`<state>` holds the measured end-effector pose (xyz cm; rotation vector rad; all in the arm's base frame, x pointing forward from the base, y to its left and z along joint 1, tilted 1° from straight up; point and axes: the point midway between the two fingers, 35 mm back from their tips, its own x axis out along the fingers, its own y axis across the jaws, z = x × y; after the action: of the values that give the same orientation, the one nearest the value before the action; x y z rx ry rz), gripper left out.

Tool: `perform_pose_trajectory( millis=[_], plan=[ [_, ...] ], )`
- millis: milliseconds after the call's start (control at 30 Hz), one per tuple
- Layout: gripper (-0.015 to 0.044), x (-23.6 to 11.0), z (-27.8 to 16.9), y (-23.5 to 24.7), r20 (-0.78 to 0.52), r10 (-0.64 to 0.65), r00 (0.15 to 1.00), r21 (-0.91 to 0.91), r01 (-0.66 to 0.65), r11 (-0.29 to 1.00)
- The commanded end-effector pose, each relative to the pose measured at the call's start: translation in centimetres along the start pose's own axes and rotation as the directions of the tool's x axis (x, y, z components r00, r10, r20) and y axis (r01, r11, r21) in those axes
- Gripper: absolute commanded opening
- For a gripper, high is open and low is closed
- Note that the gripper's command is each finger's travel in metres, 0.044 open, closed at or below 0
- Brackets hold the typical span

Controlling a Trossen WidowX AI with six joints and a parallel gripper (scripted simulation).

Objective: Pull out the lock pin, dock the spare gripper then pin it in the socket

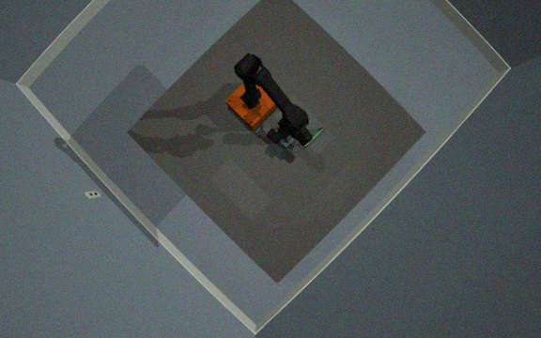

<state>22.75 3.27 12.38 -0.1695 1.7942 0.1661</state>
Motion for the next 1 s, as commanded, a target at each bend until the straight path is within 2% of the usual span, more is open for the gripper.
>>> perform_pose_trajectory(
  millis=[0,433,967],
  plan=[
    [0.044,-0.8,-0.5,0.0,0.002,0.0,1.0,0.0,0.0,1.0],
    [0.044,-2.8,-1.5,0.1,-0.015,0.002,1.0,0.002,-0.001,1.0],
    [0.044,-5.1,-2.5,0.1,0.106,-0.007,0.994,0.002,0.007,1.0]
  ],
)
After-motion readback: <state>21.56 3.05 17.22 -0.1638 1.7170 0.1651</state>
